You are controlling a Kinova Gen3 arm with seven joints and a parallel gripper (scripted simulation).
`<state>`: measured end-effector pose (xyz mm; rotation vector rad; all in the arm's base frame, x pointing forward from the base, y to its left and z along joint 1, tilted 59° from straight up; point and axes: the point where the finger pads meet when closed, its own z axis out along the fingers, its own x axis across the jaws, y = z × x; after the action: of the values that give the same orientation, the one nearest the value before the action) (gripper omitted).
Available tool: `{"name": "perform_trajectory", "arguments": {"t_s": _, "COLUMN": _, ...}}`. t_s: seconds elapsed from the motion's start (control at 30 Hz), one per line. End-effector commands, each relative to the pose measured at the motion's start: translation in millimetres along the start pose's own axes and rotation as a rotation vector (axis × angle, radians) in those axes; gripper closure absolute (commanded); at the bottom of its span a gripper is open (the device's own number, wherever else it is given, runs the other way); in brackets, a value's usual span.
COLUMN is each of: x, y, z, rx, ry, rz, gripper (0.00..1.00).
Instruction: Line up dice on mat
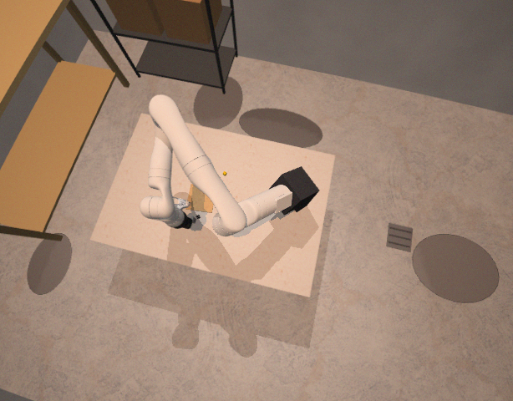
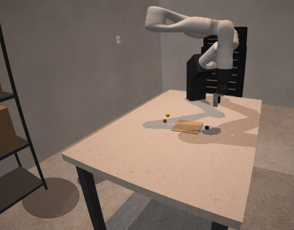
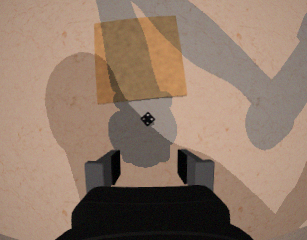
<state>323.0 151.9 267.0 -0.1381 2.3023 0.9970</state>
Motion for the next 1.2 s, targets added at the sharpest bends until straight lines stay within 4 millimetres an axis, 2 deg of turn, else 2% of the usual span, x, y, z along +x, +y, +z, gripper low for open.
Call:
{"name": "perform_trajectory", "arguments": {"t_s": 0.0, "x": -2.7, "y": -2.0, "z": -4.2, "rx": 0.004, "ry": -0.009, "rz": 0.005, "gripper": 0.00}}
{"name": "perform_trajectory", "arguments": {"t_s": 0.53, "x": -2.7, "y": -2.0, "z": -6.2, "rx": 0.004, "ry": -0.009, "rz": 0.005, "gripper": 0.00}}
{"name": "perform_trajectory", "arguments": {"t_s": 0.73, "x": -5.0, "y": -8.2, "z": -6.4, "rx": 0.010, "ry": -0.011, "rz": 0.041, "gripper": 0.00}}
{"name": "perform_trajectory", "arguments": {"t_s": 0.83, "x": -10.5, "y": -24.7, "z": -7.3, "rx": 0.022, "ry": -0.016, "rz": 0.135, "gripper": 0.00}}
{"name": "perform_trajectory", "arguments": {"t_s": 0.97, "x": -19.3, "y": -65.0, "z": -9.6, "rx": 0.047, "ry": -0.030, "rz": 0.357, "gripper": 0.00}}
{"name": "perform_trajectory", "arguments": {"t_s": 1.0, "x": -19.5, "y": -66.6, "z": -9.7, "rx": 0.047, "ry": -0.030, "rz": 0.366, "gripper": 0.00}}
{"name": "perform_trajectory", "arguments": {"t_s": 1.07, "x": -21.7, "y": -90.0, "z": -11.2, "rx": 0.058, "ry": -0.037, "rz": 0.491, "gripper": 0.00}}
{"name": "perform_trajectory", "arguments": {"t_s": 1.17, "x": -21.9, "y": -111.2, "z": -12.5, "rx": 0.066, "ry": -0.043, "rz": 0.605, "gripper": 0.00}}
